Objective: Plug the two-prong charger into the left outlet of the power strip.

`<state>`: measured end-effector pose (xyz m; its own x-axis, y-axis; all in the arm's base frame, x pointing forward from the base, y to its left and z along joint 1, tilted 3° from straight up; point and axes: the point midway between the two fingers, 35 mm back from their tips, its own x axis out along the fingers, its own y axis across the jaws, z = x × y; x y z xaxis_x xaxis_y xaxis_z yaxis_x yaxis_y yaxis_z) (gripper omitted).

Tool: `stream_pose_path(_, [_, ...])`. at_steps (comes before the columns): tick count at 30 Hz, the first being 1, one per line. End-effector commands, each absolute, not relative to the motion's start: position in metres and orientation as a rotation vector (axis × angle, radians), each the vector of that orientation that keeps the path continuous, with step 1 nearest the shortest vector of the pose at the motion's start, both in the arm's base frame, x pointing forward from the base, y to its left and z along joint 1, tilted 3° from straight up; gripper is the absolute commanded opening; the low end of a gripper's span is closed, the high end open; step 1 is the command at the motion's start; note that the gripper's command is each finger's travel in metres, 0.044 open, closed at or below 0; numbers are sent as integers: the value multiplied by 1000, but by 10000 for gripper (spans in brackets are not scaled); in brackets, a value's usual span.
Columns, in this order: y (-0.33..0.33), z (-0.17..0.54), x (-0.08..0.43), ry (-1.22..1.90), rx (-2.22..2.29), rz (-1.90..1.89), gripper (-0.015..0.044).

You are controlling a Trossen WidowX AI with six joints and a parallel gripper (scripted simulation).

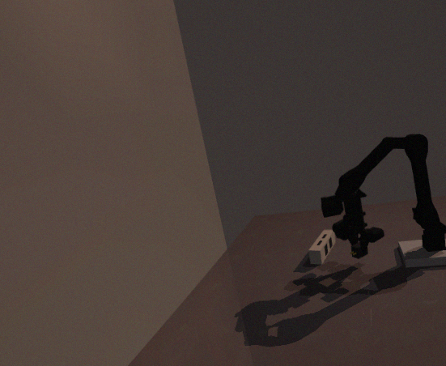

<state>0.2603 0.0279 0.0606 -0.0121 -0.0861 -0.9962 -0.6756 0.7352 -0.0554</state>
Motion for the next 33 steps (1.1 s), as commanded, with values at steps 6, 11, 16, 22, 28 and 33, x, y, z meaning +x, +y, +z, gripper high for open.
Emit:
stream_pose_path(6, [19,57,266,1561,-501,396,0])
stream_pose_path(11, [13,55,269,1575,-420,320,0])
stream_pose_path(16, [7,52,271,1585,-338,244,0])
stream_pose_path(22, [-1,50,274,1594,-240,153,0])
stream_pose_path(28, [-8,47,277,1600,-142,62,0])
stream_pose_path(33, [-15,44,279,1601,-61,-15,0])
